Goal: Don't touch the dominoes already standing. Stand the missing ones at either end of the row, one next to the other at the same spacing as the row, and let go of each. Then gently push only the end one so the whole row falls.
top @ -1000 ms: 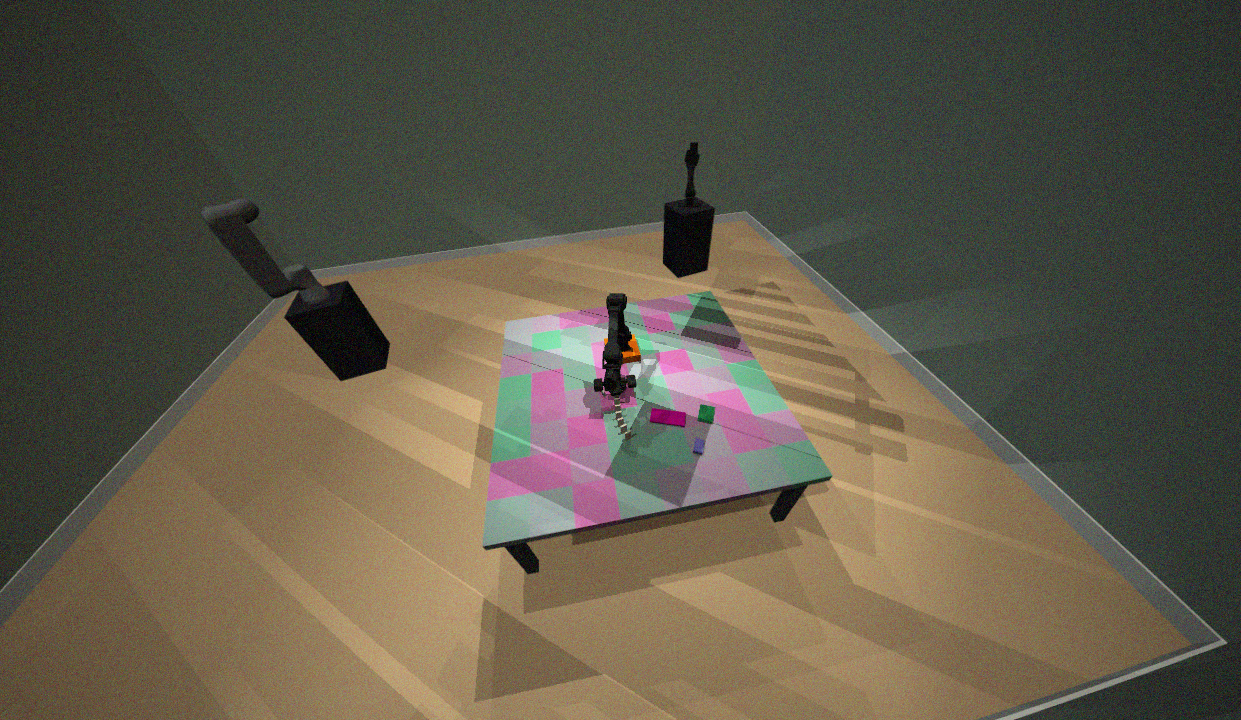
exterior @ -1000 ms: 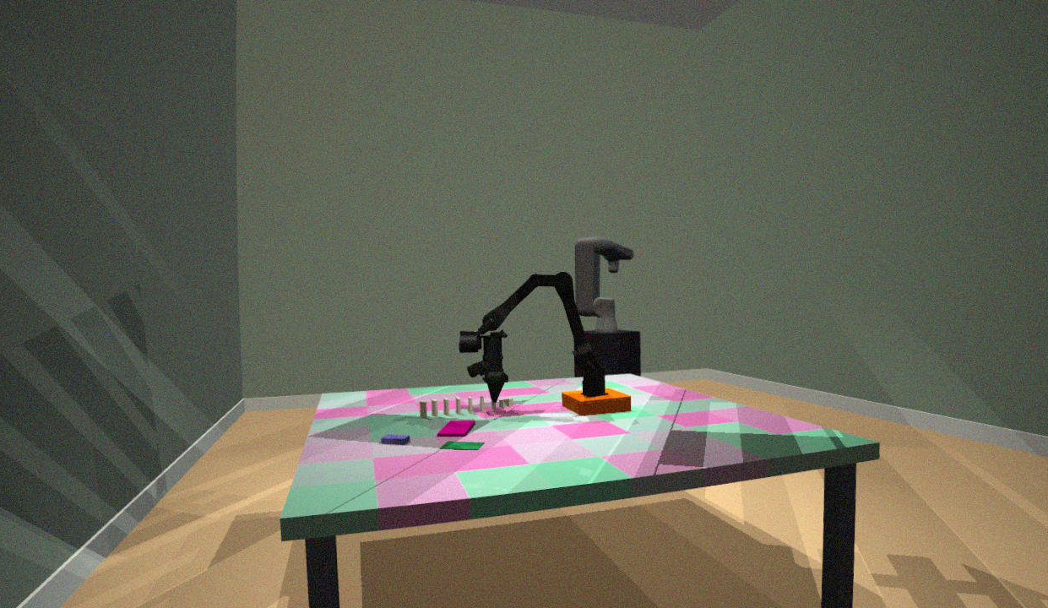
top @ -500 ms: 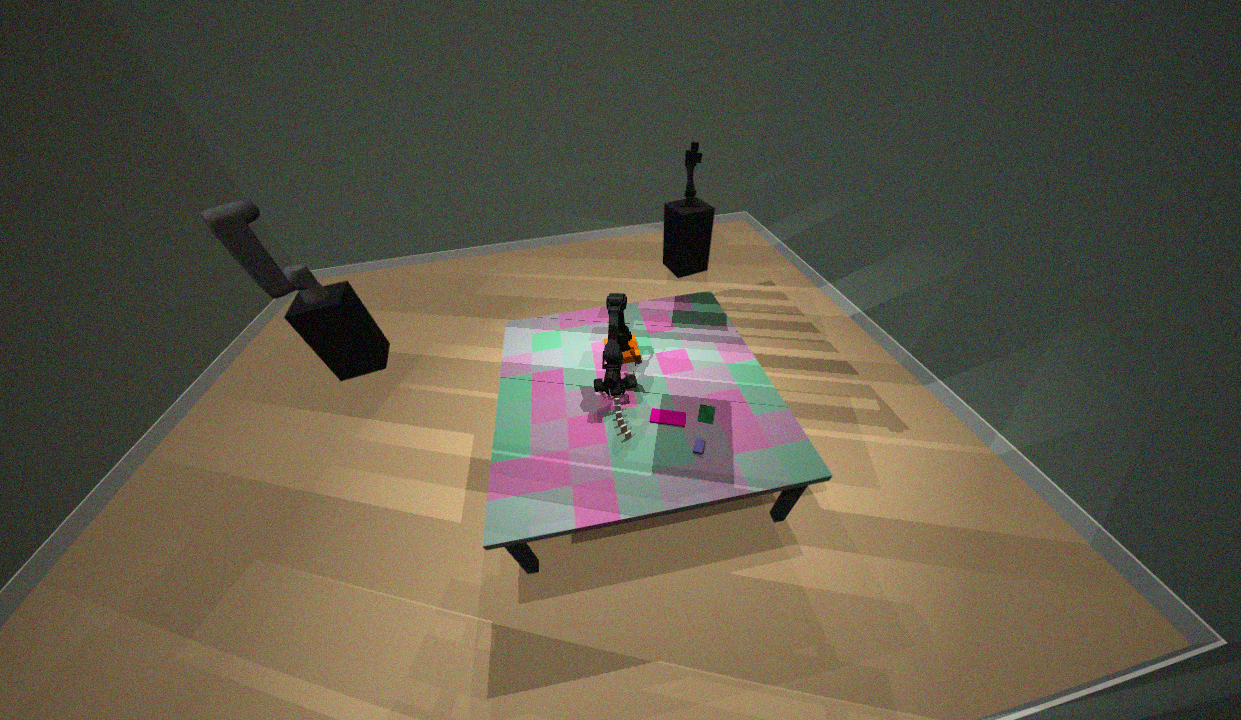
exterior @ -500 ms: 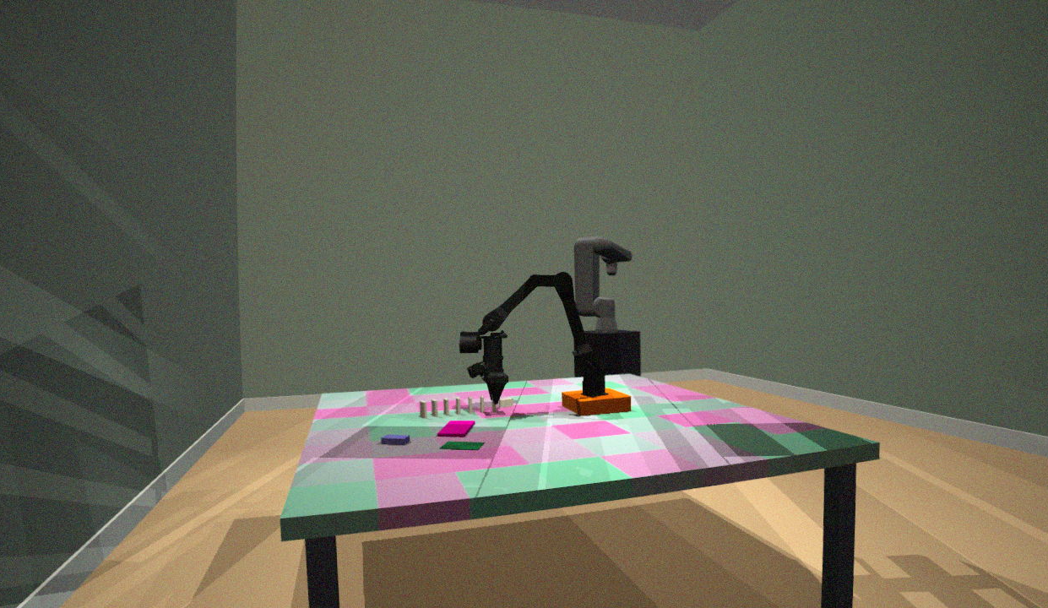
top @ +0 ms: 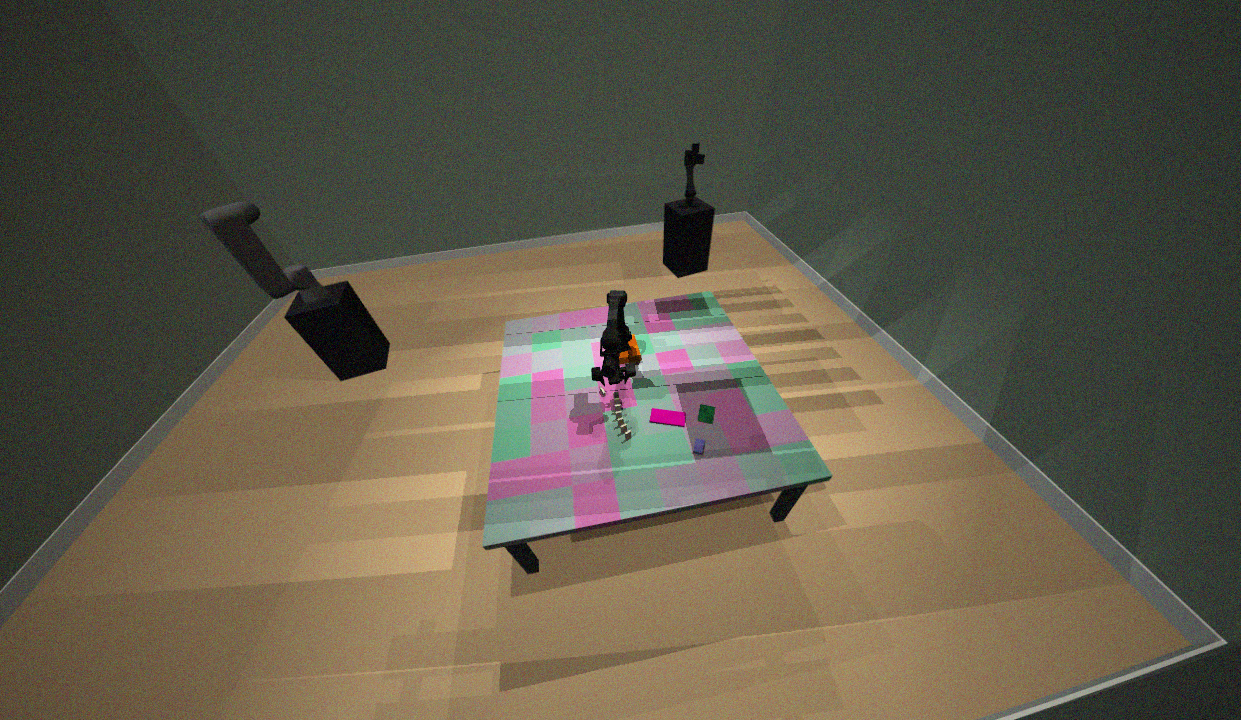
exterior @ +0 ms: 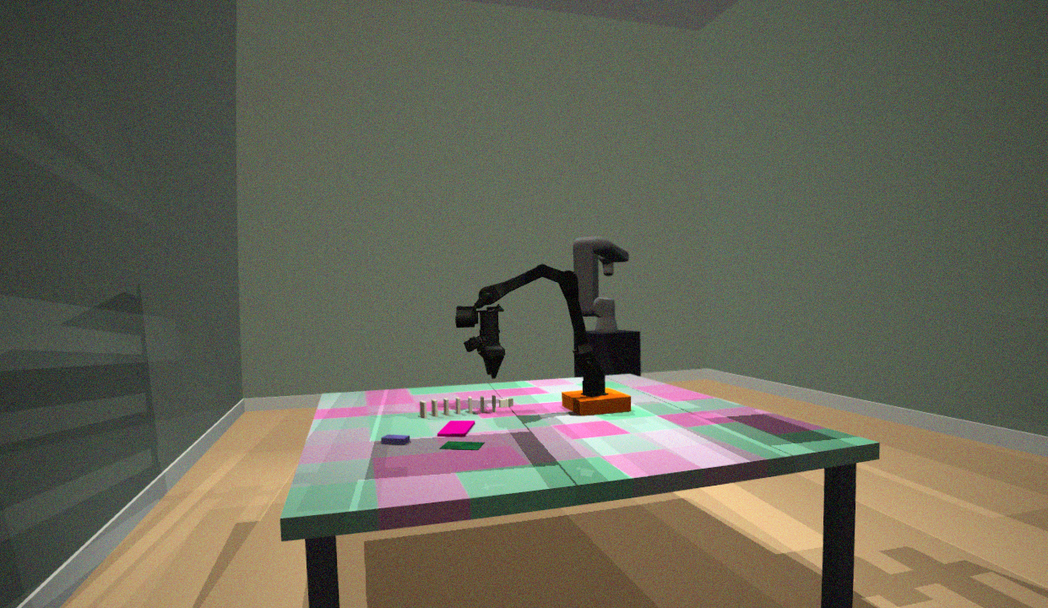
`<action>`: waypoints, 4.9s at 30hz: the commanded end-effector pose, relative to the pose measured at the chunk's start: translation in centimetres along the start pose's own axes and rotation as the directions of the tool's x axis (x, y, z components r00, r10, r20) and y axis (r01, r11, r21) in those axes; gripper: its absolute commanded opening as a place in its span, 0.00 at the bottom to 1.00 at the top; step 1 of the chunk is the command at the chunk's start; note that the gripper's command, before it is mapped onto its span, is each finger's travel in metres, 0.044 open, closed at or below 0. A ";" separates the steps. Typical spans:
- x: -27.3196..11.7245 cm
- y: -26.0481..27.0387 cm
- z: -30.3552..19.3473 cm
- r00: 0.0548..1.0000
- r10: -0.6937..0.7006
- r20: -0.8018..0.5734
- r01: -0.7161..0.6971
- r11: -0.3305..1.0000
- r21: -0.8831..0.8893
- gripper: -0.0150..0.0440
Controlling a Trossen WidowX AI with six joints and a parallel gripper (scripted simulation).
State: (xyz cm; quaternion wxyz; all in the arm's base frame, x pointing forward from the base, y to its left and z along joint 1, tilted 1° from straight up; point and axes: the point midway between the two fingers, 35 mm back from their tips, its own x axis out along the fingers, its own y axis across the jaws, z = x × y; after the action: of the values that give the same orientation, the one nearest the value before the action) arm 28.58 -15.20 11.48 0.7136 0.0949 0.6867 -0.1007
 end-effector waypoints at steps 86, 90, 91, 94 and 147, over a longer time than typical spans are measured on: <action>2.1 -5.8 -4.0 1.000 -0.006 0.009 0.009 0.930 -0.368 0.29; -3.0 -6.0 -4.0 1.000 -0.006 0.009 0.009 0.930 -0.368 0.29; -4.0 -6.0 -4.0 1.000 -0.007 0.009 0.009 0.930 -0.368 0.29; -4.8 -6.0 -4.0 1.000 -0.007 0.009 0.009 0.930 -0.368 0.29; 0.8 -26.5 -5.8 0.760 -0.211 0.615 -0.024 0.936 0.350 0.29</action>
State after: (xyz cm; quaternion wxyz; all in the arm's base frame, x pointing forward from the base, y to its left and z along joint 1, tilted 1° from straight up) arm 15.91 -38.46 10.98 0.8613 0.1369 0.4073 -0.2710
